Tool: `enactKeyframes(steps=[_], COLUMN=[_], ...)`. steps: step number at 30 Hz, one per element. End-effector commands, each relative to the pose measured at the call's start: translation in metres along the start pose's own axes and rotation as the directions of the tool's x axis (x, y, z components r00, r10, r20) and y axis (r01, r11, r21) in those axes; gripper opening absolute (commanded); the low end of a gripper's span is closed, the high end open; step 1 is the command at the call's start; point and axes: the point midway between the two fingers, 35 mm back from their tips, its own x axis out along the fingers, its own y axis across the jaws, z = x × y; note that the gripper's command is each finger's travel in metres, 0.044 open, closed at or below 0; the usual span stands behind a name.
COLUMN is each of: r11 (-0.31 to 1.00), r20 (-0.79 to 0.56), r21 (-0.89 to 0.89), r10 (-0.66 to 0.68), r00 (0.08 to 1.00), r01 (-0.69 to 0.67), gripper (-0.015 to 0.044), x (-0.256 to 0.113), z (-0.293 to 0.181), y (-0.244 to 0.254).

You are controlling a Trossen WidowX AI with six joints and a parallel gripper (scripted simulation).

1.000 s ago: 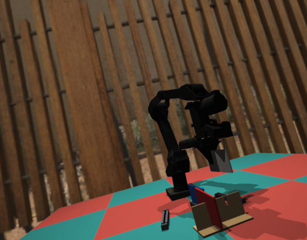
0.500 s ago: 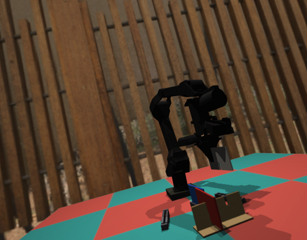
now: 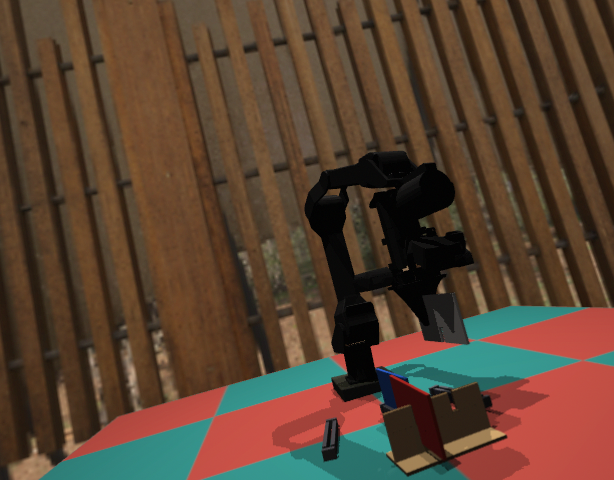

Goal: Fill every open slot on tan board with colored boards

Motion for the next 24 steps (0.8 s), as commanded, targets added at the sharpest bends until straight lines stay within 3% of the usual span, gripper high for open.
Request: enactKeyframes(steps=[1,24], r11=[1.0,0.997], r20=[-0.004,-0.001], r21=[0.008,0.083], r10=[0.003,-0.001], r00=[1.0,1.0], r01=[-0.003,0.001], gripper=[0.0,0.0], x=[0.001,0.004], z=[0.008,0.051], y=[-0.004,-0.042])
